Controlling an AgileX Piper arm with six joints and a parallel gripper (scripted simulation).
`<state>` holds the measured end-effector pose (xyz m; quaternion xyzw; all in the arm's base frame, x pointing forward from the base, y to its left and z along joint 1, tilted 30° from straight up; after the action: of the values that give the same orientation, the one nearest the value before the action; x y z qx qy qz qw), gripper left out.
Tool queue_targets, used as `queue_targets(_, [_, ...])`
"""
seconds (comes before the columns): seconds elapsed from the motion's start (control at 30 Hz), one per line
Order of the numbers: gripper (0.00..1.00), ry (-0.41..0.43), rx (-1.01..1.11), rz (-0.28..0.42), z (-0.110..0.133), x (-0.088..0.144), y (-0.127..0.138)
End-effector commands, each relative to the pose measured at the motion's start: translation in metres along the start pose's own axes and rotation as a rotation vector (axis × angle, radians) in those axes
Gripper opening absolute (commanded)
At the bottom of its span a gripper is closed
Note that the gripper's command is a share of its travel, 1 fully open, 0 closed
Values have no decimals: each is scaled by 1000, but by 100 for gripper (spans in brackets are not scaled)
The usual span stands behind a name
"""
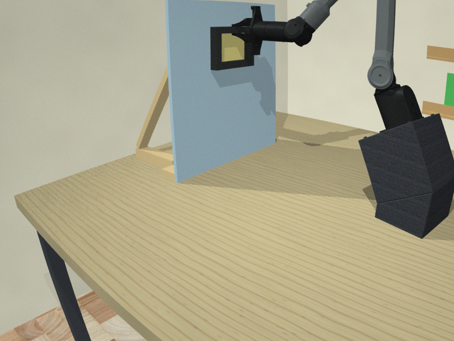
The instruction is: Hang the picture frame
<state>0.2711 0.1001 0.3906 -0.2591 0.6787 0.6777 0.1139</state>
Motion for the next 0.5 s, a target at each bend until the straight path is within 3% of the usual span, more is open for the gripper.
queue_targets(0.0, [0, 0, 0, -9, 0, 0, 2])
queue_targets(0.03, [0, 0, 0, -9, 0, 0, 2])
queue_targets(0.07, [63, 0, 0, -9, 0, 0, 2])
queue_targets(0.47, [63, 0, 0, -7, 0, 0, 2])
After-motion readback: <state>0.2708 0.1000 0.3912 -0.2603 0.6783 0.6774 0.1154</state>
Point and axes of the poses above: the point where the finger pads meet when closed, its own x axis back along the fingers, its own y axis across the jaws, z = x × y, the point moved 7 cm from there along x, back along the fingers, and after that the axes turned 3 degrees about -x, right-handed, at the moved point
